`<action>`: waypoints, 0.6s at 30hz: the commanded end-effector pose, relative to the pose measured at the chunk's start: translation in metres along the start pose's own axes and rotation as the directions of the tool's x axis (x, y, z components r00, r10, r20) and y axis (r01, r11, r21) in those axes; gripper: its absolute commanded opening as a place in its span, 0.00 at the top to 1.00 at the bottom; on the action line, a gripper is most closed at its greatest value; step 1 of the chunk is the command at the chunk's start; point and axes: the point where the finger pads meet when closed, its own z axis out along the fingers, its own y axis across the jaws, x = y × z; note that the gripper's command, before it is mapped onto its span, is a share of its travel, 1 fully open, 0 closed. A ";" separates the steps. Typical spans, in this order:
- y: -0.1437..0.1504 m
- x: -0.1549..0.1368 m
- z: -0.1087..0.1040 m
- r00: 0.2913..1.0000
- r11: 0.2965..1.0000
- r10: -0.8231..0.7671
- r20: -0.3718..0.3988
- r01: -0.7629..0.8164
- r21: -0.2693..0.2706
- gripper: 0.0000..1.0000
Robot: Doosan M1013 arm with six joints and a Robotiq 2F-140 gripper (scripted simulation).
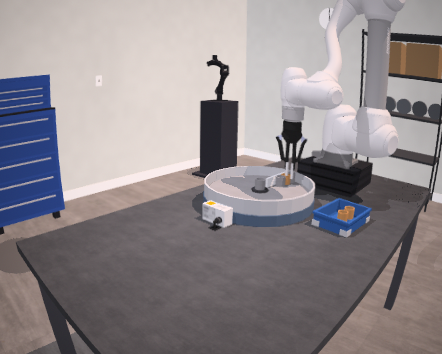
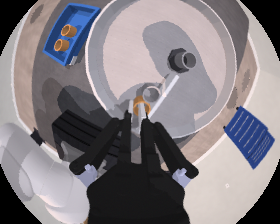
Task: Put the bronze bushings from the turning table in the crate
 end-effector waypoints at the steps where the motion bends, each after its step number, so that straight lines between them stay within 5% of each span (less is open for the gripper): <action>1: -0.001 -0.001 0.003 1.000 1.000 0.002 -0.001 -0.002 0.003 0.90; 17: -0.001 -0.001 0.003 1.000 1.000 0.002 -0.001 -0.002 0.003 0.90; 18: -0.001 -0.001 0.003 1.000 1.000 0.002 -0.001 -0.002 0.003 1.00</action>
